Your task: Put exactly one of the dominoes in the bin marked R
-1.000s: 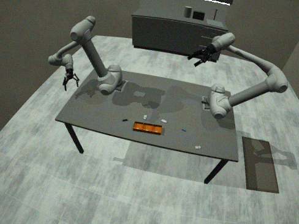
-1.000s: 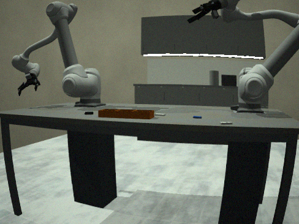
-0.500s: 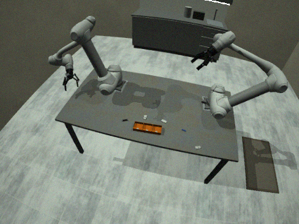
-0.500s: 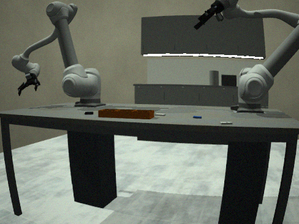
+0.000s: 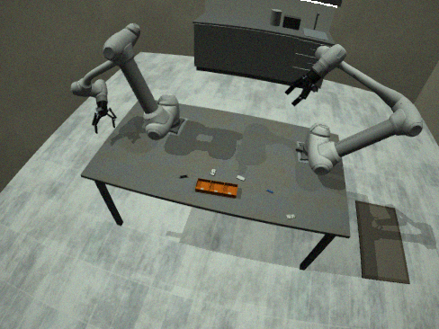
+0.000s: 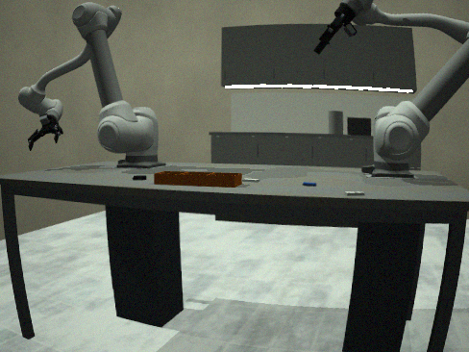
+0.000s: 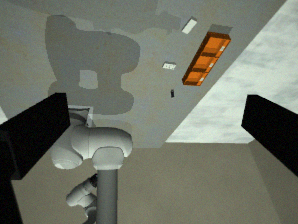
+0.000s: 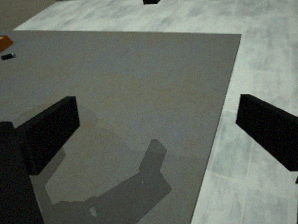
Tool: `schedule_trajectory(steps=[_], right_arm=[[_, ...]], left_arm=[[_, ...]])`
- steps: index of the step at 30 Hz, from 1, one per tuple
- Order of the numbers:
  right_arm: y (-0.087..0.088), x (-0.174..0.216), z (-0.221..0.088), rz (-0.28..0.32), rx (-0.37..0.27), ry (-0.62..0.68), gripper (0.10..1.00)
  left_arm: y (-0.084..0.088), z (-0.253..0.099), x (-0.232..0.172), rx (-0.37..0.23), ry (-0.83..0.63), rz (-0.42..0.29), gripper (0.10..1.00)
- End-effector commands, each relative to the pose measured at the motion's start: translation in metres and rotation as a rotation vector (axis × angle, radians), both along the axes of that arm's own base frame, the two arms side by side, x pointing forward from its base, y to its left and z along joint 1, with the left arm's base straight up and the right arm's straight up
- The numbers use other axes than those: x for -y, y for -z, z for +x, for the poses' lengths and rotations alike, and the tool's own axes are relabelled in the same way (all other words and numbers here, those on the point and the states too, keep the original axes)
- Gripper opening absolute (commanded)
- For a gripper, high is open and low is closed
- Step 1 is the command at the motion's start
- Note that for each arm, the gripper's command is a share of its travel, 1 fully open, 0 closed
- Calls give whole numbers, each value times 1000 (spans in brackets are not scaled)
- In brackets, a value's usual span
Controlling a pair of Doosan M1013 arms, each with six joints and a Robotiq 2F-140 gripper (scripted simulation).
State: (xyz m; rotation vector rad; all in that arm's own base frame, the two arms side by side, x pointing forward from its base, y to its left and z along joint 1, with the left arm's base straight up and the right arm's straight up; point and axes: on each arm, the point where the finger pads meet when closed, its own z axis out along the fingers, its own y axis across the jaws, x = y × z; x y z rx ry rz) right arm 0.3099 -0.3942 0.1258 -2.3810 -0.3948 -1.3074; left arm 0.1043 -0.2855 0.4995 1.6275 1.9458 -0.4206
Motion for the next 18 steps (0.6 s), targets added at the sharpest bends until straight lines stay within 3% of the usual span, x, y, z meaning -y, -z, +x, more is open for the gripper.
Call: schedule_trajectory(steps=[1, 18], right_arm=[[-1, 0, 0, -1, 1, 0, 1000], [-1, 0, 0, -1, 1, 0, 1000]], left_arm=[[4, -5, -5, -13, 10, 22, 1000], [22, -33, -37, -76, 68, 136, 1000]])
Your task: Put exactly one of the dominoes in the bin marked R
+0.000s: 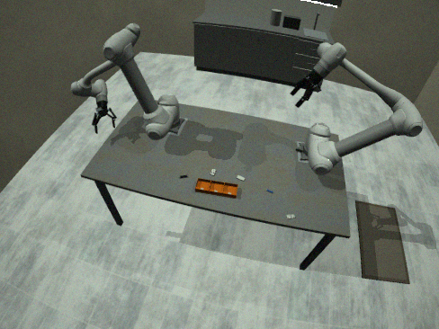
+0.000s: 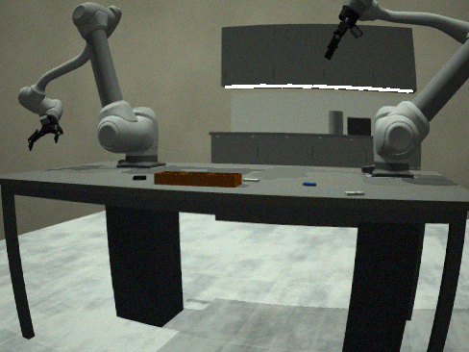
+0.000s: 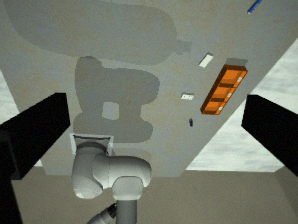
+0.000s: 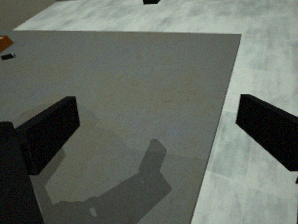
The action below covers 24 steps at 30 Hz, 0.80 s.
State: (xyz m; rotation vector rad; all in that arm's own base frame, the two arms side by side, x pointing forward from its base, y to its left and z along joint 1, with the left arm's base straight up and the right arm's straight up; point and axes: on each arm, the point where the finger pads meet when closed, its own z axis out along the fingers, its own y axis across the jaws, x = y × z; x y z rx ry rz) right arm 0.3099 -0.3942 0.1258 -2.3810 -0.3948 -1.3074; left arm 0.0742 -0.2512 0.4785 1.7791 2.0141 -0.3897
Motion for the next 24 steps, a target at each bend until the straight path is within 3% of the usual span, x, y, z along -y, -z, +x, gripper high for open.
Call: schedule_trajectory(steps=[1, 24], right_arm=[[-1, 0, 0, -1, 1, 0, 1000], [-1, 0, 0, -1, 1, 0, 1000]], left_arm=[[2, -4, -4, -9, 9, 15, 1000], [13, -30, -34, -67, 73, 113, 1000]])
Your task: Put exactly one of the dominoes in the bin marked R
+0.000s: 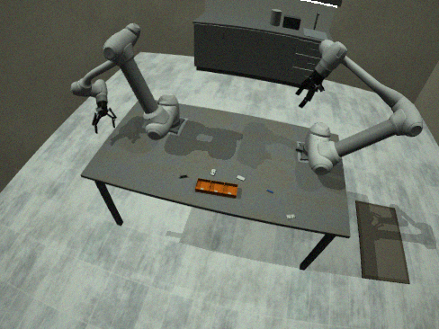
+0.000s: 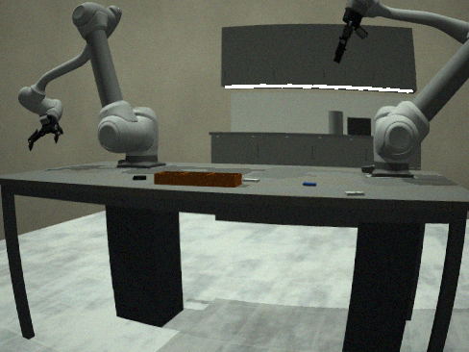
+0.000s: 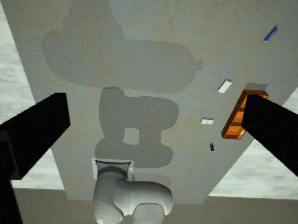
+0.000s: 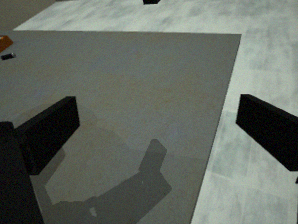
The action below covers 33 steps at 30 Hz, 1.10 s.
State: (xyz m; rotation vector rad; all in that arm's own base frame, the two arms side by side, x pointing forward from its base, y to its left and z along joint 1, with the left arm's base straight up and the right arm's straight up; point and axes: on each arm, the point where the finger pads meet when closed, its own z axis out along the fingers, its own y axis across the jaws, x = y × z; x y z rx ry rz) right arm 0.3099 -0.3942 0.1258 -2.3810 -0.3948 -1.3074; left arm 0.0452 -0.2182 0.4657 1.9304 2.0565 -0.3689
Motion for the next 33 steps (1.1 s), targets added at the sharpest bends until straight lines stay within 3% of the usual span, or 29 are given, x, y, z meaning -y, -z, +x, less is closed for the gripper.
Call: schedule_trajectory(steps=[1, 33], right_arm=[[-1, 0, 0, -1, 1, 0, 1000], [-1, 0, 0, -1, 1, 0, 1000]], left_arm=[[0, -2, -2, -5, 5, 7, 1000], [4, -15, -17, -33, 41, 53, 1000]])
